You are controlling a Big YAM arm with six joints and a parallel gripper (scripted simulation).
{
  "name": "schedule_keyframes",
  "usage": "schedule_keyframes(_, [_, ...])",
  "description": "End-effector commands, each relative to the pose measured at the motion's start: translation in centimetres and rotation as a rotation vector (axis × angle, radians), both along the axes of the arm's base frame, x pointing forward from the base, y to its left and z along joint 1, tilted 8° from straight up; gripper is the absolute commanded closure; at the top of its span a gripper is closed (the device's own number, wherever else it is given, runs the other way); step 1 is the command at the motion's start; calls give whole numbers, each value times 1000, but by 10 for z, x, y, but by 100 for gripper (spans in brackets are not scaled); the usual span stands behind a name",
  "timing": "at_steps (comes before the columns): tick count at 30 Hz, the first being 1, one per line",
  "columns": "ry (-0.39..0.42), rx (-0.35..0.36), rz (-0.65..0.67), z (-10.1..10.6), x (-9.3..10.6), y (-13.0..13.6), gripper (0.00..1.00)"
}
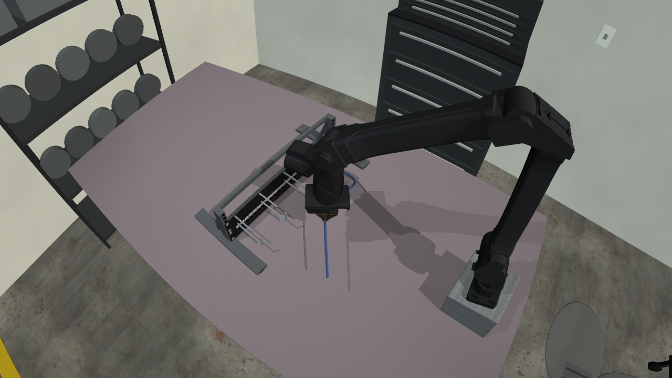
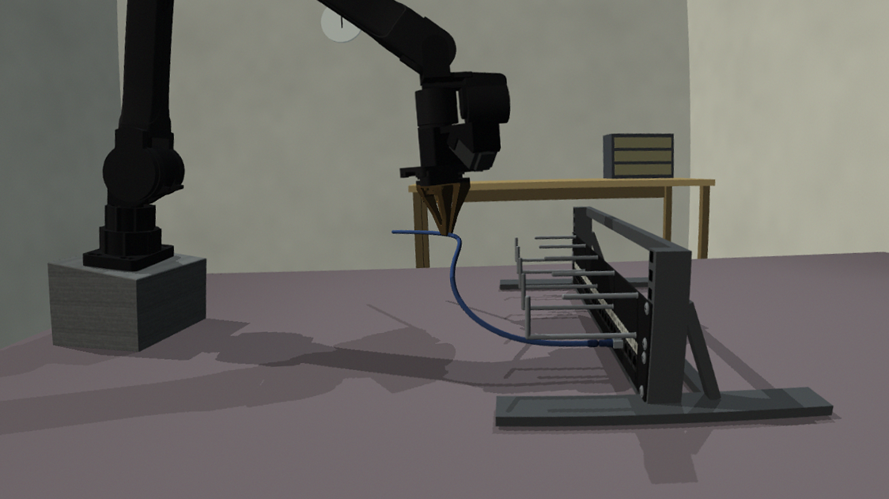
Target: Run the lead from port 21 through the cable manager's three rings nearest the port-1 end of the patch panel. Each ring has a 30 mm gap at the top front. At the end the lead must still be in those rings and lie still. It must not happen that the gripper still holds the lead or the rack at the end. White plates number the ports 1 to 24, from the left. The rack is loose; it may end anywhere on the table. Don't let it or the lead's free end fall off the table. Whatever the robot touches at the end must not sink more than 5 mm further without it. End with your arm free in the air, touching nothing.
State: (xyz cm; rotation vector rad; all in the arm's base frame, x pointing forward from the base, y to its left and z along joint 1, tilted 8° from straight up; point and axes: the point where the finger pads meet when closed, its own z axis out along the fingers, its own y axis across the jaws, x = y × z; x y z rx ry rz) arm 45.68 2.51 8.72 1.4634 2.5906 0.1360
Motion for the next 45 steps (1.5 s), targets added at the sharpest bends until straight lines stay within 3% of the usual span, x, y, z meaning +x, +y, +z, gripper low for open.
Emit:
schedule_keyframes(1, [-4,33,-277,35,59,25,100])
schedule_keyframes(6, [-7,75,-483,66,111,59,100])
schedule_keyframes(12, [-7,108,-677,81,137,77,100])
schedule_keyframes(19, [-8,112,-692,83,140,80,100])
schedule_keyframes(22, [-27,124,-691,96,139,80,100])
schedule_keyframes(45, [-26,124,-685,96,139,80,100])
